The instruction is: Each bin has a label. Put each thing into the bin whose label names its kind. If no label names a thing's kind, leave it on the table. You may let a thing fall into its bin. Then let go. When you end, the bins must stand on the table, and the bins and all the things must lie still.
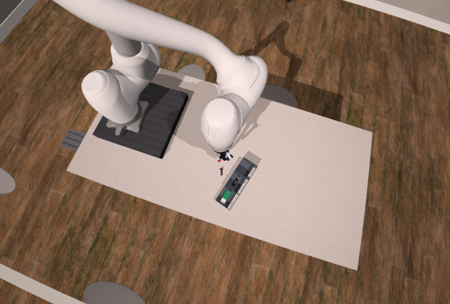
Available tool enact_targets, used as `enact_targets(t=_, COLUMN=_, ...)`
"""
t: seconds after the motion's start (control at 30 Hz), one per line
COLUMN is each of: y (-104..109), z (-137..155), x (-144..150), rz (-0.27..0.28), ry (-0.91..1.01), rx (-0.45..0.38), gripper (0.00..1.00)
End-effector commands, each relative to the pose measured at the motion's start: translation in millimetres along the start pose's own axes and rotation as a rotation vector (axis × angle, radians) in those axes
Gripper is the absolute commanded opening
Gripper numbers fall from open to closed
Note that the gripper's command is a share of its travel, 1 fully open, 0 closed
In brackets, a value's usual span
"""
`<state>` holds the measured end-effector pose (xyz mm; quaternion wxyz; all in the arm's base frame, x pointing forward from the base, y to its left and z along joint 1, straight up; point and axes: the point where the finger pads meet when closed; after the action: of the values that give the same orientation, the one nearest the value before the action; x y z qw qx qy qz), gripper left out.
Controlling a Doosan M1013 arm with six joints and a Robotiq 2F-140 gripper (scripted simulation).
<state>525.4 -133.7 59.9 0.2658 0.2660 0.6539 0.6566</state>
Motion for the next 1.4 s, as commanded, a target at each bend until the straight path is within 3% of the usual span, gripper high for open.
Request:
enact_targets(t=0.0, y=0, z=0, x=-1, rz=0.0, ry=0.0, rx=0.0, gripper=0.15)
enact_targets(t=0.83, y=0, z=0, x=-4, rz=0.0, ry=0.0, rx=0.0, gripper=0.15)
enact_targets(t=1.37, y=-56, z=0, x=-4, rz=0.0, ry=0.0, rx=0.0, gripper=0.15)
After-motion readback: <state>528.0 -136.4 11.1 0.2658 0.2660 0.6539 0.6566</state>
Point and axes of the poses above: the point where the finger pads meet when closed, its own y axis back along the fingers, its own x axis across the jaws, z = x × y, and after that the axes turned 3 degrees about -y, right-handed
